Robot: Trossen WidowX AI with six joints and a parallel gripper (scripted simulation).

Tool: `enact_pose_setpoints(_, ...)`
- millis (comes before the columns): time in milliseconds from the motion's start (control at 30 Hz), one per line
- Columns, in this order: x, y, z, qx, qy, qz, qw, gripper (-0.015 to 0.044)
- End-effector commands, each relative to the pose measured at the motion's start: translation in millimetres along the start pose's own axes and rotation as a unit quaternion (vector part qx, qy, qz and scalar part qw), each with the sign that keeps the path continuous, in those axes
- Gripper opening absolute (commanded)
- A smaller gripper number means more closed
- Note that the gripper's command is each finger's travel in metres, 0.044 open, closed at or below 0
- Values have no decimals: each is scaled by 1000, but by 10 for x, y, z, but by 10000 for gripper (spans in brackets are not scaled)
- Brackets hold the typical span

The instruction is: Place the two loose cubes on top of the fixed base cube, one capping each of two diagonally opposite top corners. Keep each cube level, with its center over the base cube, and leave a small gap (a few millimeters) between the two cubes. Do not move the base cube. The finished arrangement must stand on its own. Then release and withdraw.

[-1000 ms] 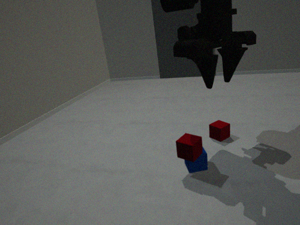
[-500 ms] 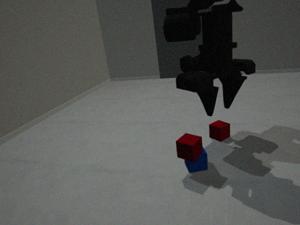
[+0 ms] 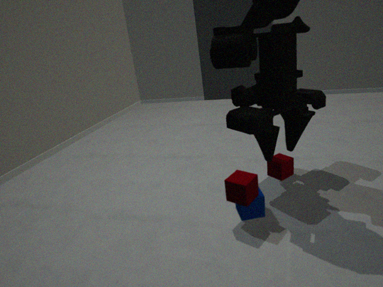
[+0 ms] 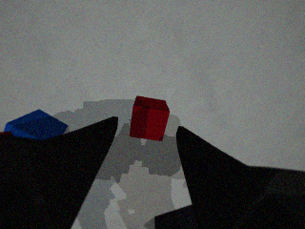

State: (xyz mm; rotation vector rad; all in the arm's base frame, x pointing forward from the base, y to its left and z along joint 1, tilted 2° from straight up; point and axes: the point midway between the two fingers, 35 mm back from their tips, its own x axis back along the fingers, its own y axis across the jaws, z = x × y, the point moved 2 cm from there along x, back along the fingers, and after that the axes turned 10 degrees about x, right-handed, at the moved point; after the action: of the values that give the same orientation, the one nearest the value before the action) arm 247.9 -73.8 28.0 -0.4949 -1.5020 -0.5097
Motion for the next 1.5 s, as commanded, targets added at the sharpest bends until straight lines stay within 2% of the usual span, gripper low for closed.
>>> enact_pose_setpoints(0,-76,-3,9,-2,2,1,1000,265)
enact_pose_setpoints(367,-220,-4,13,-4,2,1,1000,265)
enact_pose_setpoints(567,-220,-4,13,-4,2,1,1000,107)
enact_pose_setpoints(767,-178,-1,3,-4,1,1,1000,105)
enact_pose_setpoints(1467,455,18,-50,-4,1,1,1000,105)
